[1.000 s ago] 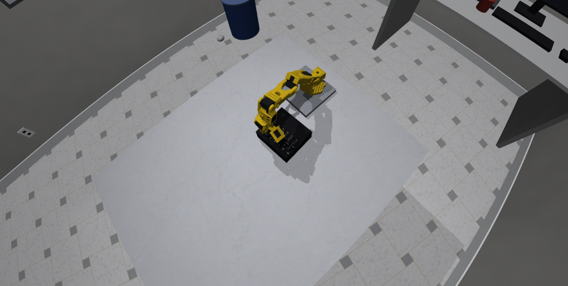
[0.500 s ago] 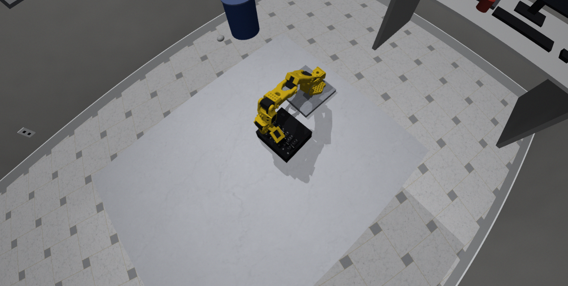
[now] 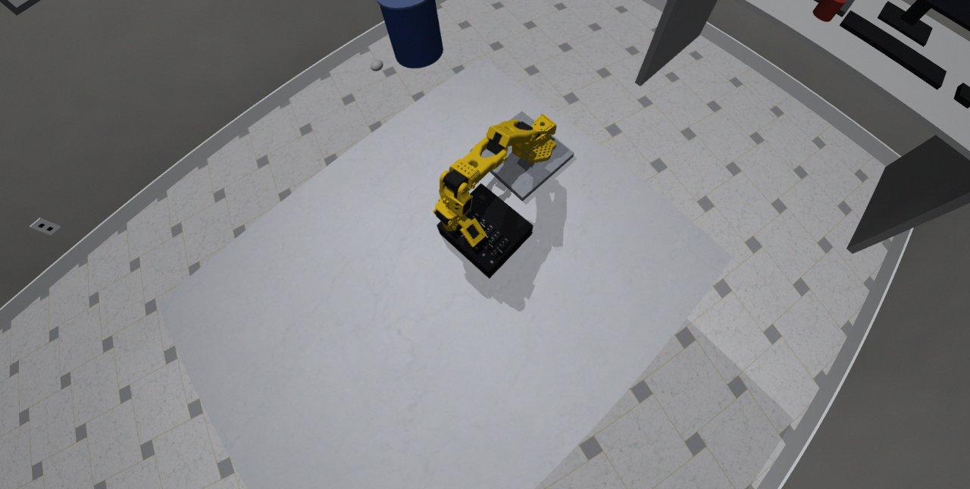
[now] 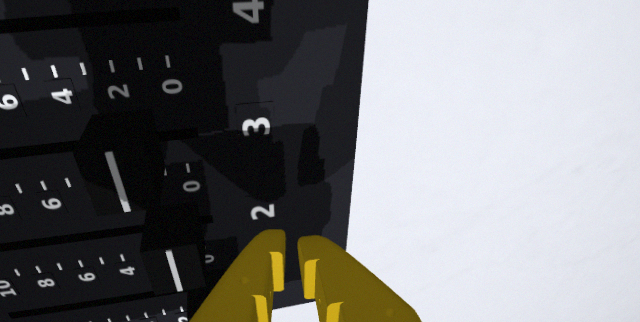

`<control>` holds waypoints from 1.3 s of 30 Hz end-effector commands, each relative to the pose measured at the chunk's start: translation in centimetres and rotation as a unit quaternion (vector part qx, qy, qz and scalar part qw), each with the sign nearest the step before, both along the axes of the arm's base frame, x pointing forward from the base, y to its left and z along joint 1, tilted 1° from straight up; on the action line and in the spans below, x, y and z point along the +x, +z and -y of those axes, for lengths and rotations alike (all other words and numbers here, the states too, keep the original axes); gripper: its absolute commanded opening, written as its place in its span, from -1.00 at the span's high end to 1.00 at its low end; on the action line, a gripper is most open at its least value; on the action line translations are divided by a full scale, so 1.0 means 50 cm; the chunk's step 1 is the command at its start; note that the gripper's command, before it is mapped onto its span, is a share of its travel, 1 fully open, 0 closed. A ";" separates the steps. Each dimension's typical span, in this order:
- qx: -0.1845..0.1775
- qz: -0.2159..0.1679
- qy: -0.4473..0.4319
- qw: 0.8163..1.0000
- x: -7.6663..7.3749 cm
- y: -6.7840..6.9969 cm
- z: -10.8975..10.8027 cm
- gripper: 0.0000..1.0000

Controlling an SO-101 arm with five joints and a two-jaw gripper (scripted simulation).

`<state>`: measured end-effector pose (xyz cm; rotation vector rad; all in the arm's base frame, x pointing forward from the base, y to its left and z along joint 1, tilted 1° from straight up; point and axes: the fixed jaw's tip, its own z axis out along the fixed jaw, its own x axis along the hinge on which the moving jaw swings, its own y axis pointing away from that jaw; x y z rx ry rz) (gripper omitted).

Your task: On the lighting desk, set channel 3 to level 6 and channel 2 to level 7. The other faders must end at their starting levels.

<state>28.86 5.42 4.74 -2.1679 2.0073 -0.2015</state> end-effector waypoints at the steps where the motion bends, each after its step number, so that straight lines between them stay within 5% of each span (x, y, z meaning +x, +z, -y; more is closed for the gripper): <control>1: 0.000 -0.002 0.000 1.000 0.004 -0.009 0.004 1.00; 39: -0.003 -0.017 0.000 1.000 -0.004 -0.015 0.004 1.00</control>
